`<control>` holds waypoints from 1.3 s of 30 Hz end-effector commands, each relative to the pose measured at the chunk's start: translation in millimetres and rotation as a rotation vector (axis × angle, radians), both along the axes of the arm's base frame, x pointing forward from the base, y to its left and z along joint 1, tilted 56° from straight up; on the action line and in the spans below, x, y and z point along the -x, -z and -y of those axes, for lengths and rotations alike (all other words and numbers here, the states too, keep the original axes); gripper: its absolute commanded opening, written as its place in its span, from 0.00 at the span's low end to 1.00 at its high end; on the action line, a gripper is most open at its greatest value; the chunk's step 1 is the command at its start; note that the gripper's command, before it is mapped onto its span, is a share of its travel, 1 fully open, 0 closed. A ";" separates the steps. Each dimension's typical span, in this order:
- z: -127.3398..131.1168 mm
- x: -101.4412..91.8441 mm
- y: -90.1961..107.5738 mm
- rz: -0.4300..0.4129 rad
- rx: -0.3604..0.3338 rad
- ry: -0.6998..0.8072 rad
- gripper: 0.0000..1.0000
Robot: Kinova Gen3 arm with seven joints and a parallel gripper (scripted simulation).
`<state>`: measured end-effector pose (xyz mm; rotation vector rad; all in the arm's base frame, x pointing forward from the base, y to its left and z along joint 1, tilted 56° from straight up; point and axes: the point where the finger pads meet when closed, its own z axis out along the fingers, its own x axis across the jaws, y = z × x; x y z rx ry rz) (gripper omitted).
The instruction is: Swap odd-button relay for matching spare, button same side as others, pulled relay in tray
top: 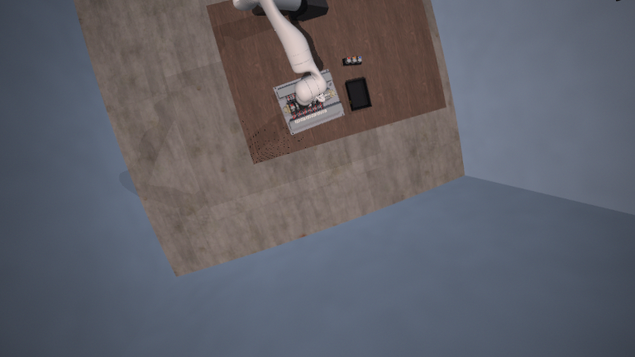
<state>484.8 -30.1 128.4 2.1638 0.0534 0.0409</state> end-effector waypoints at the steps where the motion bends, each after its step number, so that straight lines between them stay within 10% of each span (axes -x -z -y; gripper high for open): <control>1: -3.5 -1.0 -4.0 0.007 -0.002 0.002 1.00; 39: 6.4 -1.8 2.0 0.005 -0.003 0.001 1.00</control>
